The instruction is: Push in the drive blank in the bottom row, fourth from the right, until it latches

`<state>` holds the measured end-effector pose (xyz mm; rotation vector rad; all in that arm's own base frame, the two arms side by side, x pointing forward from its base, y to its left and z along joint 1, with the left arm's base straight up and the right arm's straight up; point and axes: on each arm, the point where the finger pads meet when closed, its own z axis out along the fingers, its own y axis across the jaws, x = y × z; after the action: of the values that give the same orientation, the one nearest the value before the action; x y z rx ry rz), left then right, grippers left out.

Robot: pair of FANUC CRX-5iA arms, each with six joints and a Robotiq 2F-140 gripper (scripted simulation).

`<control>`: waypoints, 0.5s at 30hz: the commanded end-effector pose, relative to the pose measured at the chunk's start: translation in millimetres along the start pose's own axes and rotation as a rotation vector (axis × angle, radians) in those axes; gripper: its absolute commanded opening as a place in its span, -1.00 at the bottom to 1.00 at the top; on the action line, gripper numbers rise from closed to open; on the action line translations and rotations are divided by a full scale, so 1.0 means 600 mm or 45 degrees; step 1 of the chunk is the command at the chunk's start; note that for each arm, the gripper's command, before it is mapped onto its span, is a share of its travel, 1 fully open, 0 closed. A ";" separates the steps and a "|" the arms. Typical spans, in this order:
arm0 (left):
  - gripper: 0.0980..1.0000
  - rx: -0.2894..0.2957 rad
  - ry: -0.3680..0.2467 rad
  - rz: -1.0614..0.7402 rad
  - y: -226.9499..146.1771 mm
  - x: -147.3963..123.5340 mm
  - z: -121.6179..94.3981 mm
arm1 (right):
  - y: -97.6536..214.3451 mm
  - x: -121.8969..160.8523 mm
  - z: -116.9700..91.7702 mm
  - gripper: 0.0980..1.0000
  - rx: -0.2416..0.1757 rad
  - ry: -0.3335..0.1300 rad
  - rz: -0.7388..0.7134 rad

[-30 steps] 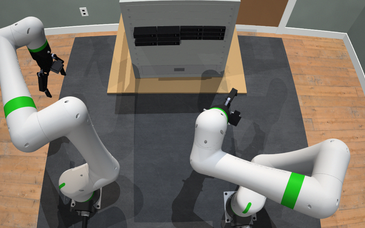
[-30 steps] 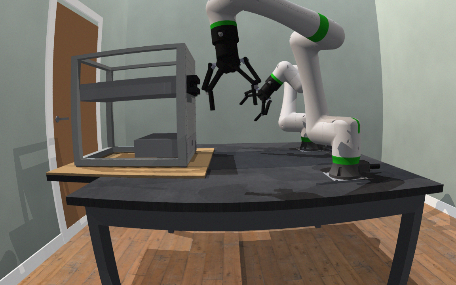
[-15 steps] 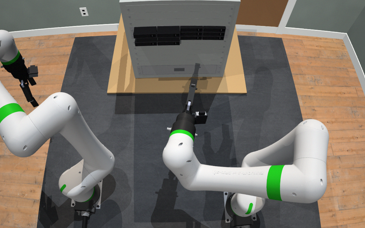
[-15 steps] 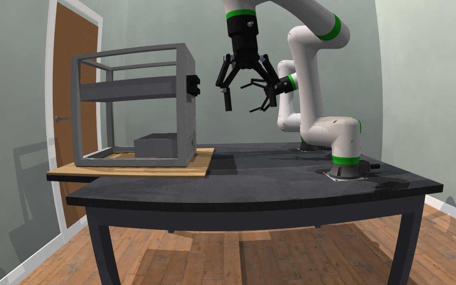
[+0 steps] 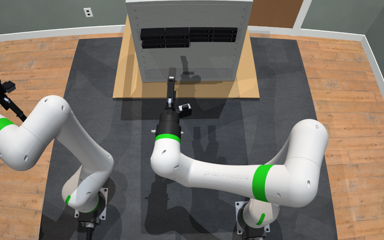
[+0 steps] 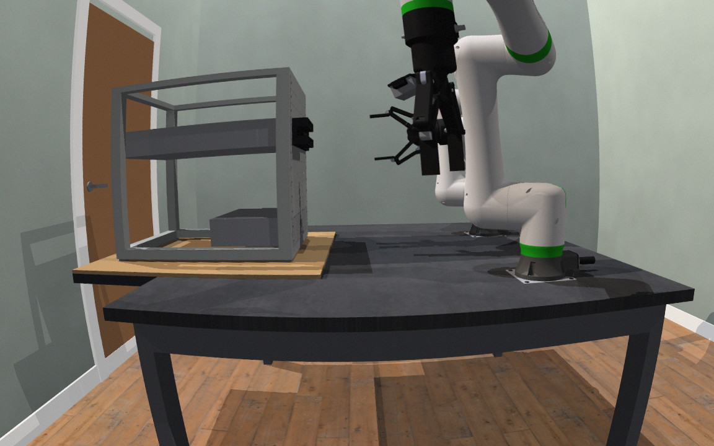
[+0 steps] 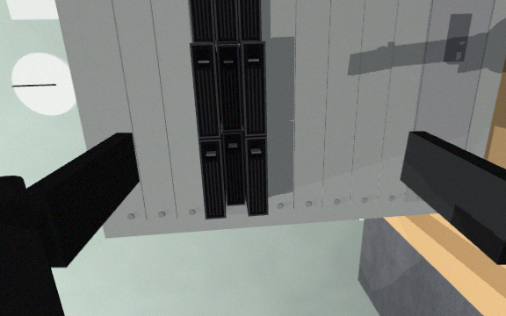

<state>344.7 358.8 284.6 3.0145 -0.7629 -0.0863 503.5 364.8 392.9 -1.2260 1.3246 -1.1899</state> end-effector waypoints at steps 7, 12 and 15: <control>1.00 0.004 0.025 -0.623 -0.031 -0.148 0.009 | -0.025 -0.050 0.014 1.00 0.091 -0.062 -0.024; 1.00 0.002 0.036 -0.915 -0.034 -0.219 0.015 | -0.028 -0.059 0.016 1.00 0.106 -0.074 -0.030; 1.00 0.000 0.042 -1.094 -0.033 -0.263 0.019 | -0.028 -0.060 0.016 1.00 0.109 -0.076 -0.031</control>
<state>246.0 432.7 280.3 3.1108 0.2626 -0.0622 516.1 399.0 408.5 -1.2122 1.2099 -1.2054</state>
